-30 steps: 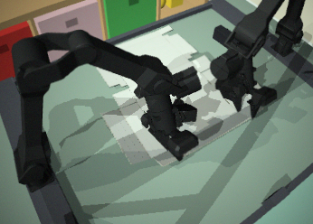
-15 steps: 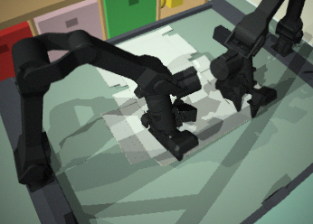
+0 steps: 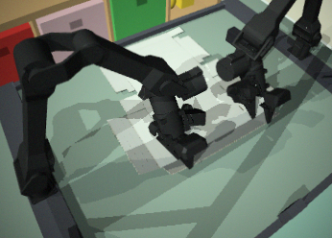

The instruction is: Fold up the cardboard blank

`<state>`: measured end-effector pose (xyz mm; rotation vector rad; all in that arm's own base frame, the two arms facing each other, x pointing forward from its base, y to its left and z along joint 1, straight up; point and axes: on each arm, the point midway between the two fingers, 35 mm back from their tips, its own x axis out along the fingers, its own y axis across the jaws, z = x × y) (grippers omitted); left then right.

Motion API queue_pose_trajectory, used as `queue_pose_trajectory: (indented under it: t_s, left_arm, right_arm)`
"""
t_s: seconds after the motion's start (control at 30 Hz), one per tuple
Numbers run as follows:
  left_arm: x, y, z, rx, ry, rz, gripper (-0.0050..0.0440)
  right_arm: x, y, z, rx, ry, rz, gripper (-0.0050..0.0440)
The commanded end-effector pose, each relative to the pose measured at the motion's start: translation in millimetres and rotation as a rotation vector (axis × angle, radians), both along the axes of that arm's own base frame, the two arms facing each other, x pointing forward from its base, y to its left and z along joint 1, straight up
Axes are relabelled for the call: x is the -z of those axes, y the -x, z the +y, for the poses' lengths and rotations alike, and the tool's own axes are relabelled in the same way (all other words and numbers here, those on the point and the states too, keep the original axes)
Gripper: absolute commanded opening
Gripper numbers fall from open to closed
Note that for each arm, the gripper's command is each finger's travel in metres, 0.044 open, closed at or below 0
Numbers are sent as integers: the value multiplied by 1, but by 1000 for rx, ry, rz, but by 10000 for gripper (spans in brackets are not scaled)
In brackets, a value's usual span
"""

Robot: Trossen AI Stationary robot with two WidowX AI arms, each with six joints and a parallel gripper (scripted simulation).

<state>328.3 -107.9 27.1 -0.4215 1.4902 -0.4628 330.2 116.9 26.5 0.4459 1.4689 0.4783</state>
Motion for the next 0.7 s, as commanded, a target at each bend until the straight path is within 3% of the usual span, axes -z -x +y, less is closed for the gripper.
queue_pose_trajectory:
  t_s: [0.0, 0.13, 0.67]
  left_arm:
    - [19, -1, 3, -6, -29, 27, 316]
    - [18, -1, 3, -6, -29, 27, 412]
    - [12, 0, 3, -6, -29, 27, 413]
  right_arm:
    - [18, -1, -7, 16, 35, 24, 308]
    - [17, -1, -7, 16, 35, 24, 404]
    - [11, -1, -7, 16, 34, 24, 405]
